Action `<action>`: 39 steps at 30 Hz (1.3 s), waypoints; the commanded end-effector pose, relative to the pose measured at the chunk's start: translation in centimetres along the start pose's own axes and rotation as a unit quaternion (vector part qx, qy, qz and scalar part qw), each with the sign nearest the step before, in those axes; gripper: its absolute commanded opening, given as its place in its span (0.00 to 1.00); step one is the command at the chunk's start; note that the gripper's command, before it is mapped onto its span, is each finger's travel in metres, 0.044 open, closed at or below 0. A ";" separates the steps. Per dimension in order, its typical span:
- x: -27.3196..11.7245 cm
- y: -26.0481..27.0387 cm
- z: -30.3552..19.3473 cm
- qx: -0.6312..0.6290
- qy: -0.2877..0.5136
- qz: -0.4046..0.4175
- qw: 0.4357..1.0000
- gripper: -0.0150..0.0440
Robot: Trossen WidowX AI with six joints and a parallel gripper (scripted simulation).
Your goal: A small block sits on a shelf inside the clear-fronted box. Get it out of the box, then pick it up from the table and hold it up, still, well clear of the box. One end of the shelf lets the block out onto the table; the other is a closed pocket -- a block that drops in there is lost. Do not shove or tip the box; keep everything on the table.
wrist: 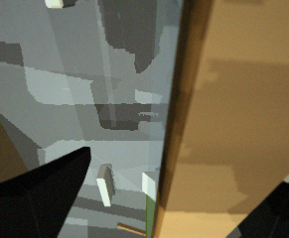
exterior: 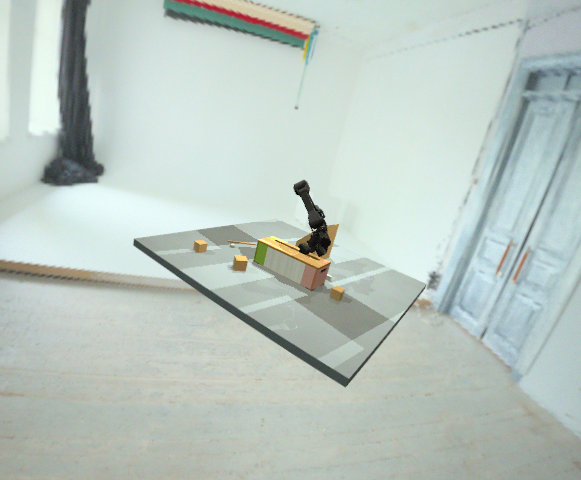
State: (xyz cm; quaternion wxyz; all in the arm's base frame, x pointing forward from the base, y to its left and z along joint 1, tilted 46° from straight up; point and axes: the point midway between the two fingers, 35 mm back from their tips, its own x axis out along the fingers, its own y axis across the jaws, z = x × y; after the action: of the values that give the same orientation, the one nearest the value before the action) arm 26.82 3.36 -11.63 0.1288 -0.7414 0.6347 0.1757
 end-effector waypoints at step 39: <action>1.3 -0.1 -3.6 -0.002 0.002 -0.001 1.000 0.93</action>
State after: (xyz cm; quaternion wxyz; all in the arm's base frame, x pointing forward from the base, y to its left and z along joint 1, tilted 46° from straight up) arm 27.40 0.40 -8.71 0.1242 -0.7428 0.6340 0.1758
